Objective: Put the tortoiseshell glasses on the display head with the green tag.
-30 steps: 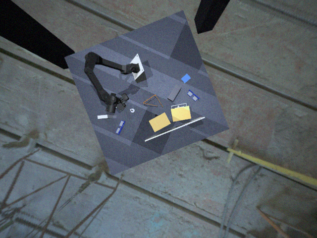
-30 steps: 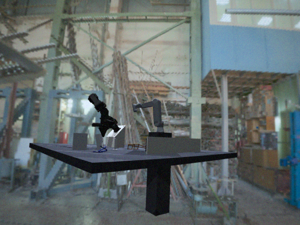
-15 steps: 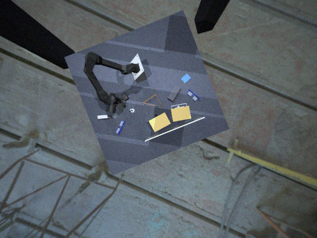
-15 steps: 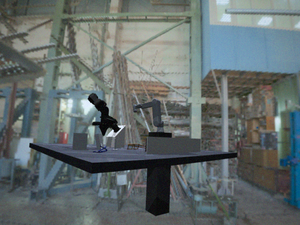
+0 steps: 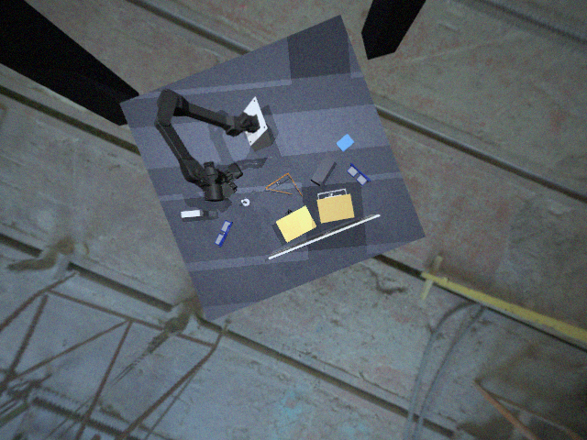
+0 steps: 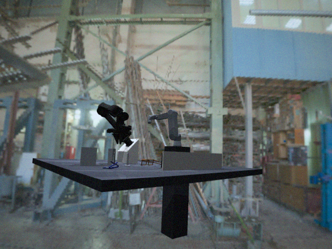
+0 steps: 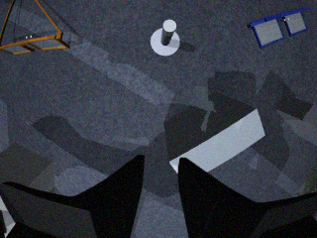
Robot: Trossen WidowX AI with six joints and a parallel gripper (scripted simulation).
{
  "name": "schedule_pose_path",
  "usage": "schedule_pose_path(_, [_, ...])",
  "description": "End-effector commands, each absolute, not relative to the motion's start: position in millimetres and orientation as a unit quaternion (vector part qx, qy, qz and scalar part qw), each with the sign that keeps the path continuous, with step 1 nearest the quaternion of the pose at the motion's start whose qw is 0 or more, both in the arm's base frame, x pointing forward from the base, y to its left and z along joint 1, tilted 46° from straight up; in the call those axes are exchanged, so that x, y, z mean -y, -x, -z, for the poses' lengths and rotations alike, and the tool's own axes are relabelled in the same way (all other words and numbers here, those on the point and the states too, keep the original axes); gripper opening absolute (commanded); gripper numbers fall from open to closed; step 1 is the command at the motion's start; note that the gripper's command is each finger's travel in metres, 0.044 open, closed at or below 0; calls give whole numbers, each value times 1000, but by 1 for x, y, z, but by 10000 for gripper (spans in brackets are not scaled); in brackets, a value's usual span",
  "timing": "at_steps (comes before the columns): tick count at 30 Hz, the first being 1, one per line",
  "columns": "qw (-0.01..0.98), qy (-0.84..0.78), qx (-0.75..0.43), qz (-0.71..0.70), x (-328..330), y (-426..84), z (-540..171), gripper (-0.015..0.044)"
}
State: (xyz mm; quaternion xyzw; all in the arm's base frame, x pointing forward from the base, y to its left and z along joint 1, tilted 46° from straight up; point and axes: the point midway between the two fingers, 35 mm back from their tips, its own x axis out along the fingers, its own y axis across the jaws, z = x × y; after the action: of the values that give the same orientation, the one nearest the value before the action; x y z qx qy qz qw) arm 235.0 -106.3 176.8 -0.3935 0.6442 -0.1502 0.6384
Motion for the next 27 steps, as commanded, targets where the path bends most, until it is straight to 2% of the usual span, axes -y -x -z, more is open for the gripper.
schedule_pose_path(1, [638, 394, -644, 148, 106, -236, -176, 200])
schedule_pose_path(14, [641, 391, -643, 151, 105, -237, -175, 200])
schedule_pose_path(22, [718, 217, -595, 290, 57, -277, -106, 200])
schedule_pose_path(27, [738, 128, -558, 358, 33, -285, -69, 200])
